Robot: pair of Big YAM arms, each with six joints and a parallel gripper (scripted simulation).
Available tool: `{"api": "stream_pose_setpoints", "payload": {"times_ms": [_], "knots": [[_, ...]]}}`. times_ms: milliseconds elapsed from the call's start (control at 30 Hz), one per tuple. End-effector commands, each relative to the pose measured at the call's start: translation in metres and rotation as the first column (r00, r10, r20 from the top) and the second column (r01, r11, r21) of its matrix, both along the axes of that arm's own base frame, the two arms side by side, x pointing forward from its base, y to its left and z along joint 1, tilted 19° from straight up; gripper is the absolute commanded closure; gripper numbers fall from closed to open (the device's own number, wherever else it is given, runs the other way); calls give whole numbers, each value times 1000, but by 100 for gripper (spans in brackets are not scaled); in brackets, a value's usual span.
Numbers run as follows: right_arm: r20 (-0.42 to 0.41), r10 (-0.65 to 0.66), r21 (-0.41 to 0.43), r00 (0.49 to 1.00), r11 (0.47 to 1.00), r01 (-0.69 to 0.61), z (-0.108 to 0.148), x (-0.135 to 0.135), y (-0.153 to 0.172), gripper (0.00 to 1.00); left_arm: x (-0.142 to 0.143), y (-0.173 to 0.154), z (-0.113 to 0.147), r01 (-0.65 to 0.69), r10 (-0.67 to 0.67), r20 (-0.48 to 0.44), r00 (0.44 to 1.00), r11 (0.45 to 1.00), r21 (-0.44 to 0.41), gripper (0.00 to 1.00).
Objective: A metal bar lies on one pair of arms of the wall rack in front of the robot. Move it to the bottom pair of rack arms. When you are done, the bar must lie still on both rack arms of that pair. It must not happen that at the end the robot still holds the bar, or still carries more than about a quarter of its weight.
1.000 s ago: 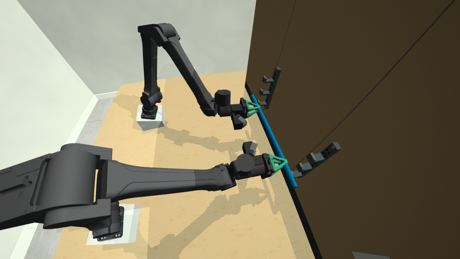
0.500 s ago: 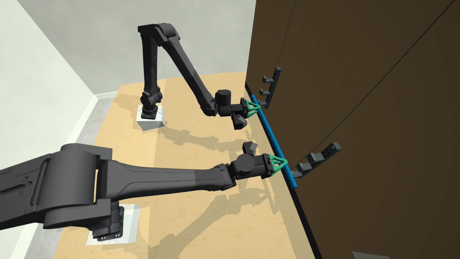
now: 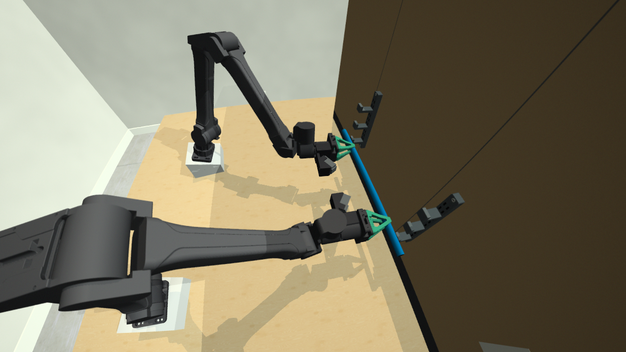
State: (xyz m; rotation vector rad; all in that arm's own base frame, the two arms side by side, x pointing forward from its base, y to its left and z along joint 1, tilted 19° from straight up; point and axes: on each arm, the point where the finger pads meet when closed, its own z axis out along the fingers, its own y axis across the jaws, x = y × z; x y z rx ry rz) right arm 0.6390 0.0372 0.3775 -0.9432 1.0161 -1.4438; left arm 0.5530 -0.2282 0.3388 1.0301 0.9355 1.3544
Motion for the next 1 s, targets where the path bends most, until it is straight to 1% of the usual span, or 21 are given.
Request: {"api": "stream_pose_setpoints", "payload": {"times_ms": [0, 233, 333, 500, 733, 967], "knots": [[89, 15, 20, 996, 1000, -17, 54, -5, 6, 100, 15, 17, 61, -42, 50, 99, 994, 997, -72, 100], [89, 15, 20, 996, 1000, -17, 55, -6, 7, 100, 15, 18, 63, -42, 50, 99, 994, 997, -72, 100], [89, 15, 20, 996, 1000, -17, 57, -7, 8, 100, 16, 21, 77, -42, 50, 99, 994, 997, -72, 100], [89, 15, 20, 996, 1000, -17, 59, -8, 9, 100, 14, 24, 87, -42, 50, 99, 994, 997, -72, 100], [89, 15, 20, 996, 1000, -17, 63, -10, 11, 100, 10, 26, 97, -42, 50, 99, 994, 997, -72, 100], [89, 15, 20, 996, 1000, -17, 62, -10, 10, 100, 13, 26, 101, -42, 50, 99, 994, 997, -72, 100]]}}
